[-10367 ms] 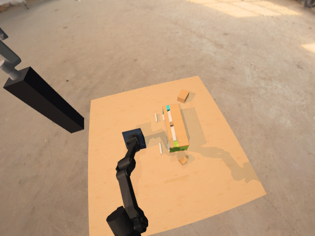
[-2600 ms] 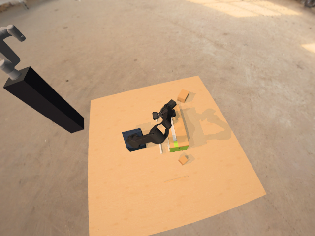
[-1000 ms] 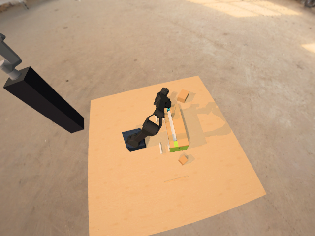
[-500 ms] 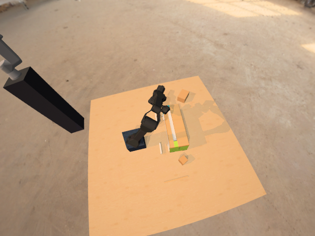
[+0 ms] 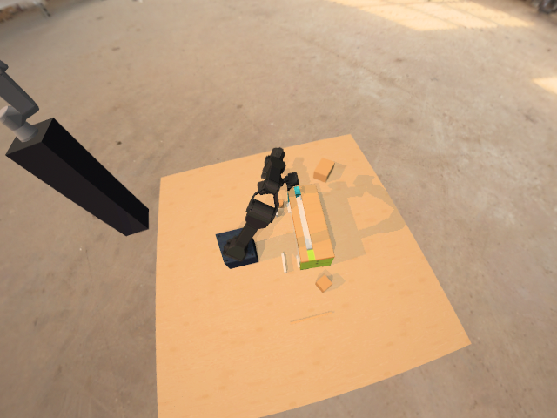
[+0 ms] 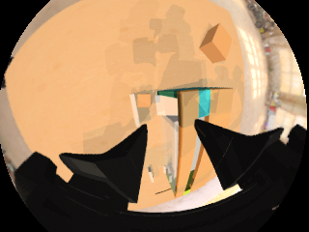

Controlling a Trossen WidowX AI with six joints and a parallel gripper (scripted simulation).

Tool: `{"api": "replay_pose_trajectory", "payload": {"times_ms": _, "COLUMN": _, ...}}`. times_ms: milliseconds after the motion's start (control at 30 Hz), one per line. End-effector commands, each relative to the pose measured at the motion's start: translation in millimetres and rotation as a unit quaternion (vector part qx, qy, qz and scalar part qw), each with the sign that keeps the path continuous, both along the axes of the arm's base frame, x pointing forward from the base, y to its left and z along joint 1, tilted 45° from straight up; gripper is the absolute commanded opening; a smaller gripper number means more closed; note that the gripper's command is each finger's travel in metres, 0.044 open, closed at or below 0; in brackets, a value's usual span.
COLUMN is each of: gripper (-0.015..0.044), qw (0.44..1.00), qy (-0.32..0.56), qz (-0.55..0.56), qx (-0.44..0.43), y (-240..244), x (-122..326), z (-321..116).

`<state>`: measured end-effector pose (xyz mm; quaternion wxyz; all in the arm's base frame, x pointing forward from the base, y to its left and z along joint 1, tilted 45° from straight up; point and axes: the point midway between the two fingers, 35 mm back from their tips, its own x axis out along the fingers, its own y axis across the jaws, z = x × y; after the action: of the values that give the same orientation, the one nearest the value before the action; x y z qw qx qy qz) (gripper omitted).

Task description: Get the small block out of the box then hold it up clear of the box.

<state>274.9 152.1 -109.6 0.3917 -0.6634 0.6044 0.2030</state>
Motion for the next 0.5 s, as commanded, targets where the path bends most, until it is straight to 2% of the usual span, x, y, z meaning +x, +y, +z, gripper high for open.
{"api": "replay_pose_trajectory", "payload": {"times_ms": 0, "gripper": 0.0285, "qw": 0.893, "qy": 0.259, "qz": 0.342, "qx": -0.139, "y": 17.4, "x": 0.8, "z": -5.1}}
{"api": "replay_pose_trajectory", "payload": {"times_ms": 400, "gripper": 0.0285, "qw": 0.696, "qy": 0.435, "qz": 0.524, "qx": -0.227, "y": 25.4, "x": -3.1, "z": -8.9}}
{"api": "replay_pose_trajectory", "payload": {"times_ms": 467, "gripper": 0.0285, "qw": 0.691, "qy": 0.438, "qz": 0.527, "qx": -0.229, "y": 25.6, "x": -3.2, "z": -8.9}}
